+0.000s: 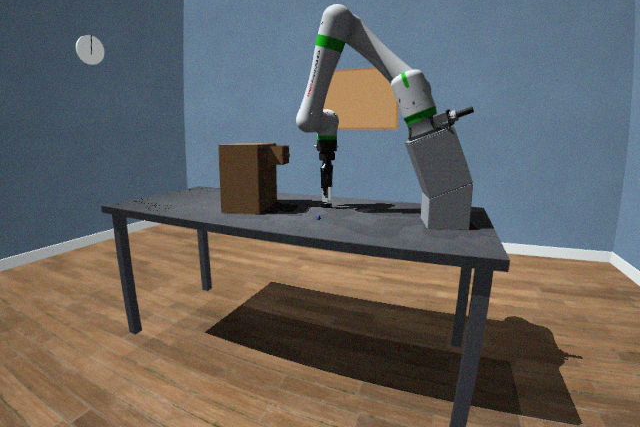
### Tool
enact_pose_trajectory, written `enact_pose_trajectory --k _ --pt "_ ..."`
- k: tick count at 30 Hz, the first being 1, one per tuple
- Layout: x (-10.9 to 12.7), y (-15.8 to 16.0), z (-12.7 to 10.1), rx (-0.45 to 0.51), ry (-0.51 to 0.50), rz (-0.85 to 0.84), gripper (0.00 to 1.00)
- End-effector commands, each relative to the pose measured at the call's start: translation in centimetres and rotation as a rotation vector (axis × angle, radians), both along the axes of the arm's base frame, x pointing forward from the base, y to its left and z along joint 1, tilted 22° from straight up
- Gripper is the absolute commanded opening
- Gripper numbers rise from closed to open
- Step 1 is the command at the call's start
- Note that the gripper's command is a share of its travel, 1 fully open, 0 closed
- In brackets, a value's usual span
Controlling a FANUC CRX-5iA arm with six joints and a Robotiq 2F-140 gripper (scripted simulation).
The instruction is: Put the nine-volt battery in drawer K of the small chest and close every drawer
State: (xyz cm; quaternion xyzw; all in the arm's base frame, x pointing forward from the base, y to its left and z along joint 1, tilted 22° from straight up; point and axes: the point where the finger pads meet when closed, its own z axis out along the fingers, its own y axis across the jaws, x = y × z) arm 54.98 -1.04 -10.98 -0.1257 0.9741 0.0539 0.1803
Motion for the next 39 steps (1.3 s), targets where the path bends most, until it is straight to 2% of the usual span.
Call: enact_pose_trajectory --k 1,30,39 --pt "0.1 0.0 -0.3 0.0 0.0 0.0 0.26" --pt "0.2 0.1 -0.4 0.0 0.0 0.0 0.26" --pt "0.7 0.3 -2.0 0.0 0.0 0.0 0.26"
